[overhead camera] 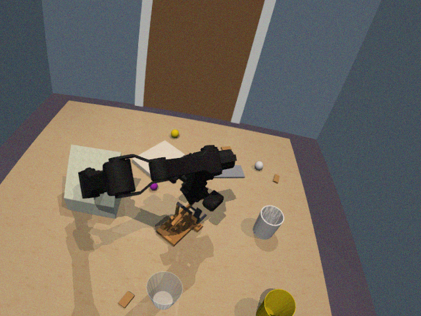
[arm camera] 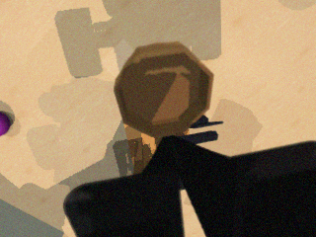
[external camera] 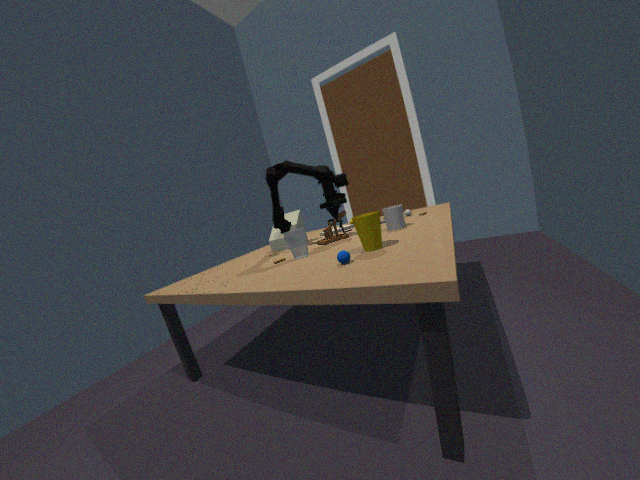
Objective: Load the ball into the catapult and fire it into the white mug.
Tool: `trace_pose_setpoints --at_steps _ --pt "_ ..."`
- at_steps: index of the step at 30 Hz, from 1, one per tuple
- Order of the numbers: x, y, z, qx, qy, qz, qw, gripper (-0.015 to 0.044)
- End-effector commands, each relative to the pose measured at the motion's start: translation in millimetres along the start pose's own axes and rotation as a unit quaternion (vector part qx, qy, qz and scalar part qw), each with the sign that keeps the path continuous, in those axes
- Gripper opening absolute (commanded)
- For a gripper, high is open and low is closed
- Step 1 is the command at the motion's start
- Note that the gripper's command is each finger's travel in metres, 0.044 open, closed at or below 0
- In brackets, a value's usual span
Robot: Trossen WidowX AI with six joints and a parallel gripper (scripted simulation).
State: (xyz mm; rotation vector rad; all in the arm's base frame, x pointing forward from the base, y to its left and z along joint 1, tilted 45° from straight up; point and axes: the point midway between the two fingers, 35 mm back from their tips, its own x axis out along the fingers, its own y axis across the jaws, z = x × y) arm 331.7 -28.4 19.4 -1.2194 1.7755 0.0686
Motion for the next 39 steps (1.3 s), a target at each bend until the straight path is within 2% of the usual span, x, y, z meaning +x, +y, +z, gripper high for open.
trace_pose_setpoints --at_steps 1,37,39 --pt "7.0 0.9 3.3 -0.005 0.003 0.0 1.0 0.0" --pt "58.8 0.2 15.0 -0.005 0.003 -0.001 1.0 0.0" --pt "49.0 -2.5 15.4 0.001 -0.003 -0.005 1.0 0.0"
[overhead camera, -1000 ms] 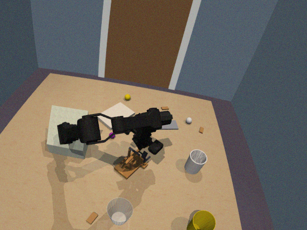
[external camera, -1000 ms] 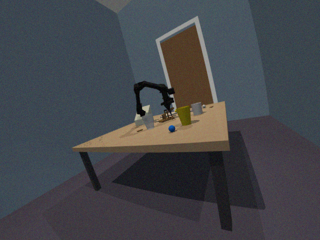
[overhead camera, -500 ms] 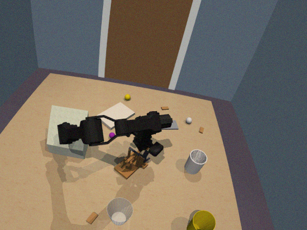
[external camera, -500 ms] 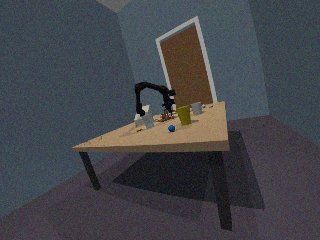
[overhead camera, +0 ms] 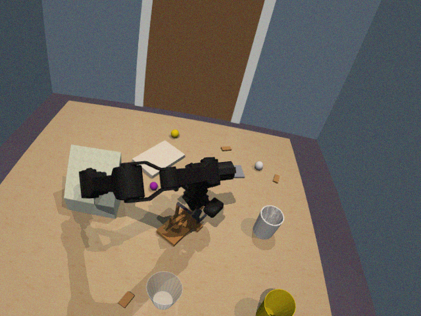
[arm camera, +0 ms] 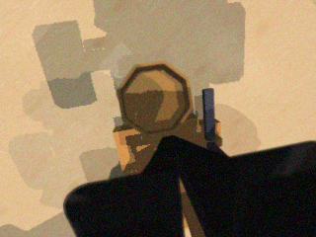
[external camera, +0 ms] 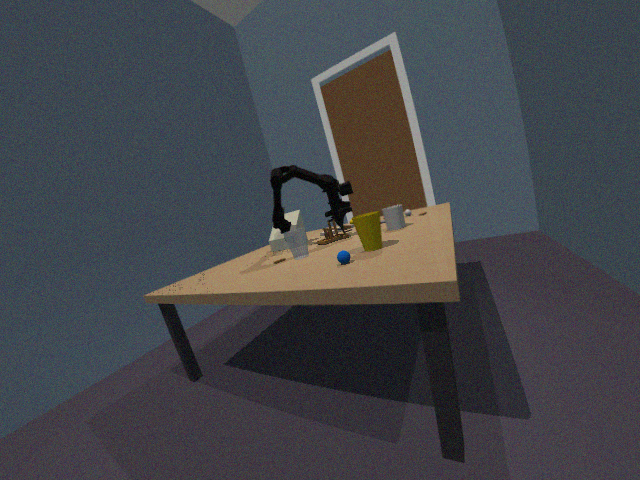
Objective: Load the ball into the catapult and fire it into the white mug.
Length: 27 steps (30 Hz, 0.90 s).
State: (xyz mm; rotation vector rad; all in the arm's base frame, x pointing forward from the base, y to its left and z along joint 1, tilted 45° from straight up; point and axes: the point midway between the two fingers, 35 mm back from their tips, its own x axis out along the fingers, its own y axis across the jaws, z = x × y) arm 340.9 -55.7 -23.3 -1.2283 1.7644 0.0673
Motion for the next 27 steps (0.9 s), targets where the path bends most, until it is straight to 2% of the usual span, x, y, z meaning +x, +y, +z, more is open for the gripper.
trace_pose_setpoints --at_steps 1,7,14,15,19,21,24,27 --pt "-0.1 -0.4 -0.2 0.001 0.0 0.001 1.0 0.0" --pt "-0.1 -0.4 -0.2 0.001 0.0 0.001 1.0 0.0" --pt "-42.0 3.7 26.2 -0.003 0.005 0.005 1.0 0.0184" --pt "-24.8 0.1 14.1 -0.001 0.007 0.006 1.0 0.021" --pt "-27.4 -0.1 14.7 -0.001 0.007 0.005 1.0 0.0315" --pt "-47.9 -1.7 18.8 -0.001 0.004 0.005 1.0 0.0368" --pt "-96.7 -1.9 23.0 -0.001 0.0 0.004 1.0 0.044" --pt "-134.9 0.8 21.2 -0.001 -0.001 0.002 1.0 0.044"
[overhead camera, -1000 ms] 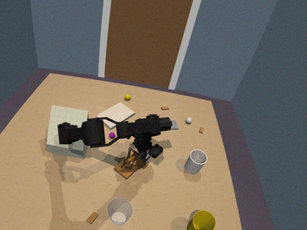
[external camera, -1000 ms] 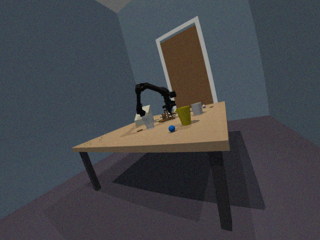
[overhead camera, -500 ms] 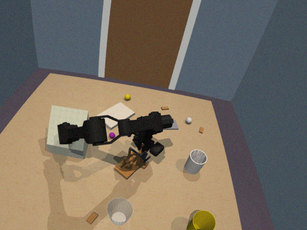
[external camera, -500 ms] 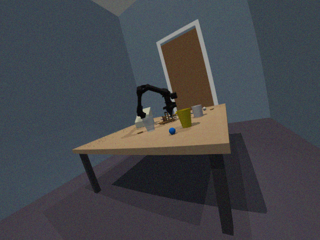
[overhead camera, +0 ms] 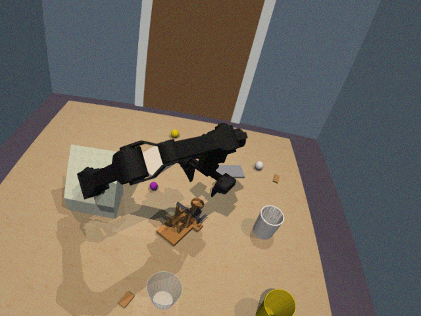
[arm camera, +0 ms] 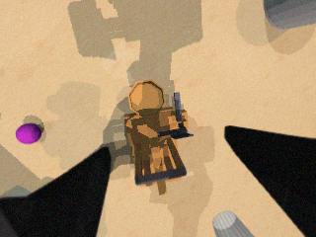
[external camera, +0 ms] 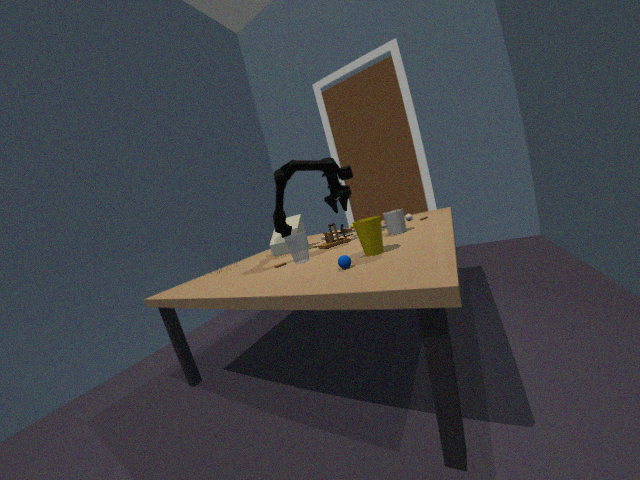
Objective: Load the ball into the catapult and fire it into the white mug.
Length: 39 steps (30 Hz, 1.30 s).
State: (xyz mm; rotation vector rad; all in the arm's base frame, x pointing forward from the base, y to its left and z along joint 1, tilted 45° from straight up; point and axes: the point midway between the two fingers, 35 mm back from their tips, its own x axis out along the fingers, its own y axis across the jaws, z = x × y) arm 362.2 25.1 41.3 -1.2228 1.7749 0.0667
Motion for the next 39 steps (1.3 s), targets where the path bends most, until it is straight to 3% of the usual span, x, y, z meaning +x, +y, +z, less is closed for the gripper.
trace_pose_setpoints --at_steps 1,2,20,39 --pt "-34.0 5.7 0.1 -0.002 -0.004 -0.002 1.0 0.044" --pt "-13.8 1.4 1.9 0.001 -0.005 -0.004 1.0 0.044" --pt "-8.4 -1.8 -20.5 0.298 -0.005 -0.002 0.954 0.044" --pt "-1.7 -3.0 -45.2 0.592 -0.003 0.0 0.806 0.044"
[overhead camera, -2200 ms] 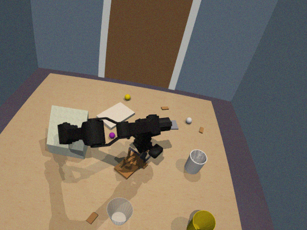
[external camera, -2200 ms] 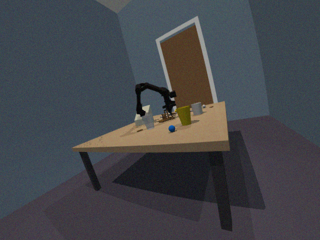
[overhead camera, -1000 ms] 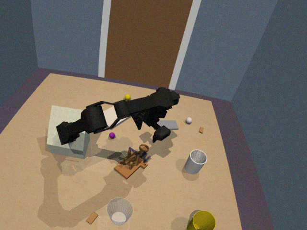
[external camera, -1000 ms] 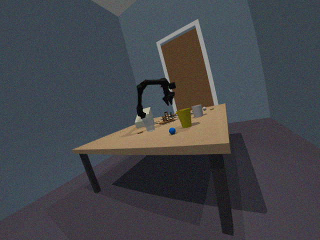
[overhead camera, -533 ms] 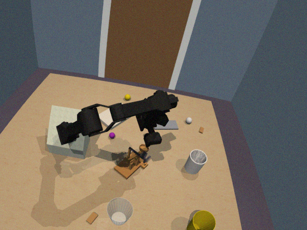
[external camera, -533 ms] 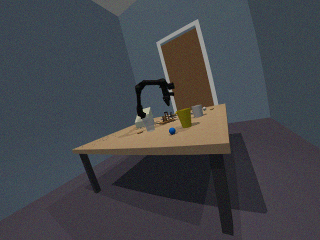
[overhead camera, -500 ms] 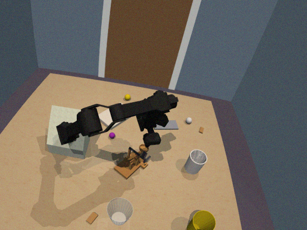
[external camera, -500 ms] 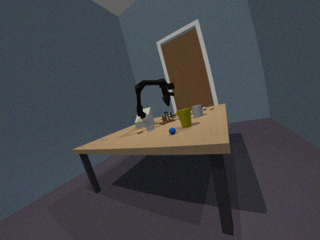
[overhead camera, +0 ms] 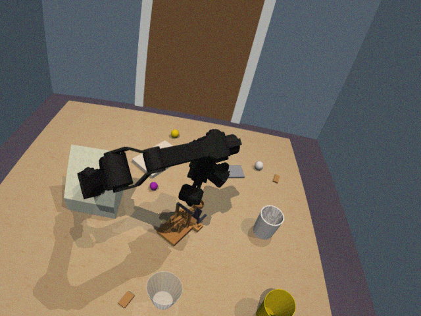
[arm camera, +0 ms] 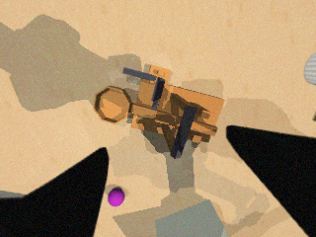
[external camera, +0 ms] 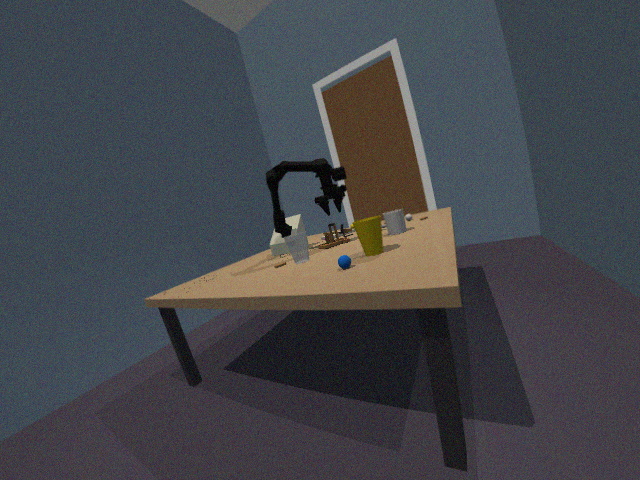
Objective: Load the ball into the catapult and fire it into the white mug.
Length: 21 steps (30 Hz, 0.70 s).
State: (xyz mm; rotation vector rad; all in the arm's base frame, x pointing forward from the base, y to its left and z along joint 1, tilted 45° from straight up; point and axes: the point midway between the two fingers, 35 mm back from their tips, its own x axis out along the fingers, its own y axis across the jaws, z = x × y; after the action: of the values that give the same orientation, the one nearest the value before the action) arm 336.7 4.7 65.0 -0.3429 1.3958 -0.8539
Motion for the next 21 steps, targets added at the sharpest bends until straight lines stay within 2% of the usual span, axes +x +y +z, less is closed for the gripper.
trace_pose_setpoints --at_steps 1,11,21 --pt "-0.1 -6.4 -0.8 0.063 -0.003 0.0 0.998 0.044" --pt "3.7 -18.1 -6.2 0.235 -0.002 0.0 0.972 0.044" --pt "7.8 -29.6 -12.2 0.4 -0.002 -0.001 0.917 0.044"
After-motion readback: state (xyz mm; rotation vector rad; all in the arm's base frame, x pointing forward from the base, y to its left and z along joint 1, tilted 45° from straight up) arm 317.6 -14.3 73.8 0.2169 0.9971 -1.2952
